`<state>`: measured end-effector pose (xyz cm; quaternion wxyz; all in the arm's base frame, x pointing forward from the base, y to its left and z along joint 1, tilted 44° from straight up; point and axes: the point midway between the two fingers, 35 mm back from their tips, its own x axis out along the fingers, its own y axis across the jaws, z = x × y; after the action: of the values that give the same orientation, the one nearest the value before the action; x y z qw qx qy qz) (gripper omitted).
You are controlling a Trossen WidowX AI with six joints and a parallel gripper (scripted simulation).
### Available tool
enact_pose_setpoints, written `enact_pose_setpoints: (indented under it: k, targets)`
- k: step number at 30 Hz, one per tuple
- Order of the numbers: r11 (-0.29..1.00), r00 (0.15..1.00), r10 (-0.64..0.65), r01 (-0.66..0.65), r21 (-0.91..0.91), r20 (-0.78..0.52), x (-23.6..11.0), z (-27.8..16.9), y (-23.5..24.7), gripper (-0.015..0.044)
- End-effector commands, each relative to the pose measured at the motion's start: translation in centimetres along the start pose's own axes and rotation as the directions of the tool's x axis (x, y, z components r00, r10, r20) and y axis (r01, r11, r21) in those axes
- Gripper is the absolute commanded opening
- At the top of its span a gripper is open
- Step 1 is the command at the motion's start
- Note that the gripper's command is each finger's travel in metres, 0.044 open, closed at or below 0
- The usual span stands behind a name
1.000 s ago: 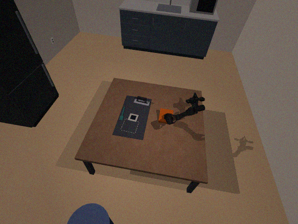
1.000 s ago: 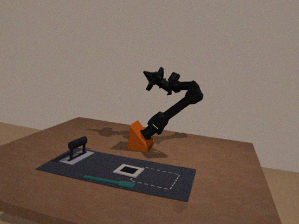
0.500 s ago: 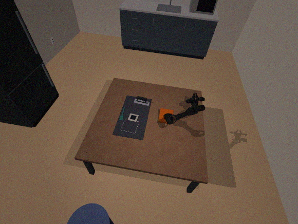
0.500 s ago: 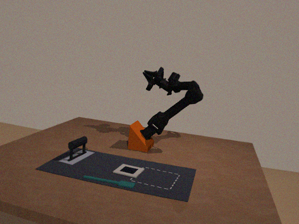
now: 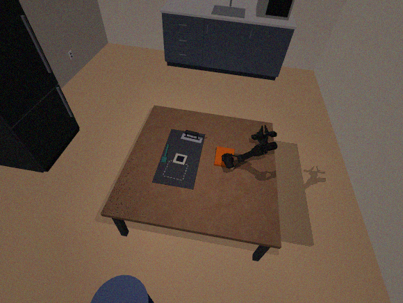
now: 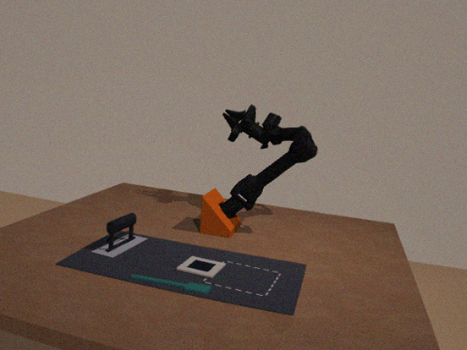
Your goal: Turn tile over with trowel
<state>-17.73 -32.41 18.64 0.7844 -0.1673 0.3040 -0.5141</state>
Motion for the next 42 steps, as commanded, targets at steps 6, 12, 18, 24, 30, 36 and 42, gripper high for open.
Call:
enact_pose_setpoints:
  k: [6, 12, 18, 24, 30, 36, 42]
  targets:
    - [1.0, 1.0, 0.0, 0.0, 0.0, 0.0, 0.0, 0.0, 0.0, 0.0021]
    - [1.0, 1.0, 0.0, 0.0, 0.0, 0.0, 0.0, 0.0, 0.0, 0.0]
    - [1.0, 1.0, 0.0, 0.0, 0.0, 0.0, 0.0, 0.0, 0.0, 0.0]
    - [1.0, 1.0, 0.0, 0.0, 0.0, 0.0, 0.0, 0.0, 0.0, 0.0026]
    - [1.0, 1.0, 0.016, -0.016, 0.005, 0.007, 0.5, 0.2, 0.3, 0.0179]
    - [0.988, 0.989, 0.143, -0.145, 0.054, 0.047, 4.1, 1.6, 2.2, 0.027]
    - [0.954, 0.959, 0.275, -0.281, 0.101, 0.063, 8.1, 2.9, 4.5, 0.027]
